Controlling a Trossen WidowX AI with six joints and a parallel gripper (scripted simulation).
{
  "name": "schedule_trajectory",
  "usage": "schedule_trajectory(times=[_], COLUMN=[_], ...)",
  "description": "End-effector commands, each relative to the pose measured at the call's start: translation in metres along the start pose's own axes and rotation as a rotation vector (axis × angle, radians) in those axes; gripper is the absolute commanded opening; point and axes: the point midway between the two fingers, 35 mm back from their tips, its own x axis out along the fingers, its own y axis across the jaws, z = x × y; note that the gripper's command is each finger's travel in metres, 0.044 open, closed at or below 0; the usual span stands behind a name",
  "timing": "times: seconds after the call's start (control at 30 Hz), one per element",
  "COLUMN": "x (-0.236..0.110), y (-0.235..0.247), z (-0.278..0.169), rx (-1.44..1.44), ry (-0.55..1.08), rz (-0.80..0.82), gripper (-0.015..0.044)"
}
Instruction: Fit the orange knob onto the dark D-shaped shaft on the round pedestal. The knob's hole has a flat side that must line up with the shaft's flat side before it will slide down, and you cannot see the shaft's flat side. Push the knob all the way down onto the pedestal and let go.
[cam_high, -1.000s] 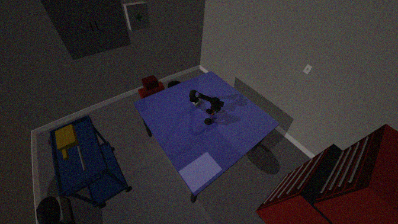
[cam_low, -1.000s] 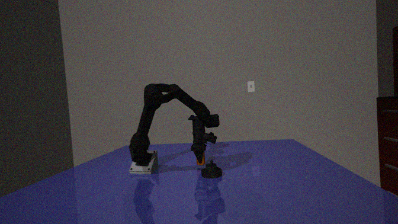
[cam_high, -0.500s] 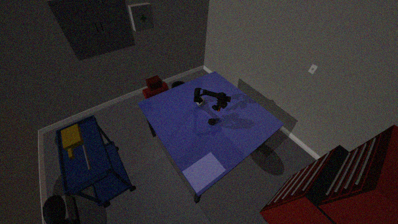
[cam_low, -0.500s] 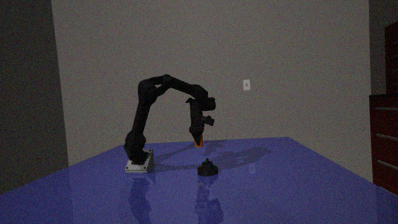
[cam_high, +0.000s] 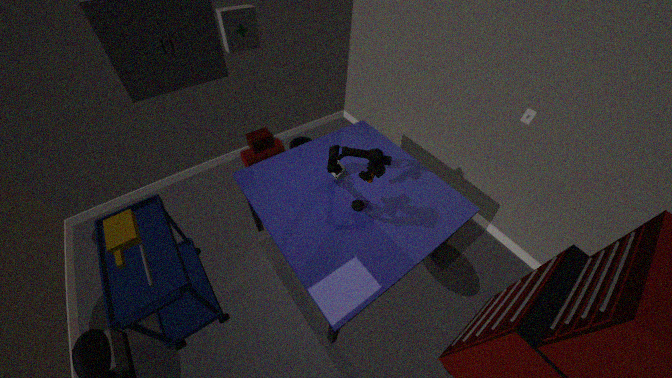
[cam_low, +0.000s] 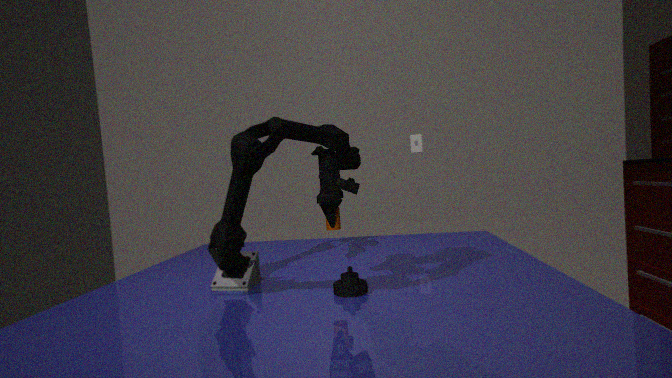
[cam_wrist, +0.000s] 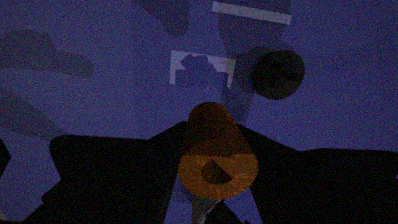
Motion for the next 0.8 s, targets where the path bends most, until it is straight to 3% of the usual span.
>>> schedule_trajectory(times=[0.0,0.77], x=[0.001,0.026], y=[-0.009,-0.070], z=[0.005,0.030], rx=[0.002,0.012], ry=[-0.002,-0.003], rz=[0.006,0.017], gripper=[0.0000,0.0000])
